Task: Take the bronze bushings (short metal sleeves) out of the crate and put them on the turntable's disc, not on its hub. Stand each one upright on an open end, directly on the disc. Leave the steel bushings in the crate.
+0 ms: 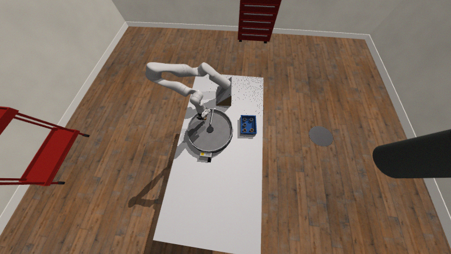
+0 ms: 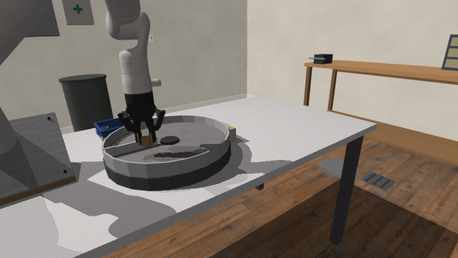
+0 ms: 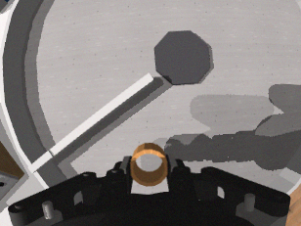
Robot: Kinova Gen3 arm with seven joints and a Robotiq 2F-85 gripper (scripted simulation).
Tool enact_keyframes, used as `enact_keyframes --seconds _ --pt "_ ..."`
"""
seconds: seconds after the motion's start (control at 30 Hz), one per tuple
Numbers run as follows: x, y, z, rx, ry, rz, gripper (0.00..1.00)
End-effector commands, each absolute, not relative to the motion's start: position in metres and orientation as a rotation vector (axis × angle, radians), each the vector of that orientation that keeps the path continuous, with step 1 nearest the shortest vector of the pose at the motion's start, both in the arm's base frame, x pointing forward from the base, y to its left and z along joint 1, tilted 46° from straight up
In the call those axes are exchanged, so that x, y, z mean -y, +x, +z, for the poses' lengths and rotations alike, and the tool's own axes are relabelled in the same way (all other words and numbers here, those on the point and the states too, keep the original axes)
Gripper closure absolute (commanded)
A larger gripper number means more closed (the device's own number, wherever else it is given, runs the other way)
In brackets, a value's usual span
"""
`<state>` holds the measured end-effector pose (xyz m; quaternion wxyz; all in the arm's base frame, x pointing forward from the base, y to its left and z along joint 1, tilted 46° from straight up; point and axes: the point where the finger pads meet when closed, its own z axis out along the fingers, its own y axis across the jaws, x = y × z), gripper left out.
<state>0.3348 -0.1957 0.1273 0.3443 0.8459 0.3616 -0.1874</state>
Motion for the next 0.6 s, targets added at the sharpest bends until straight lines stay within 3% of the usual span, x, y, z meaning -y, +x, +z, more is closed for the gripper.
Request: enact_keyframes --seconds 0.0,0.57 --pt "0.1952 0.3353 0.1276 -0.94 2.197 -0.485 1.0" --pt "0.2036 0.3346 0.1195 -0.94 2.197 -0.485 1.0"
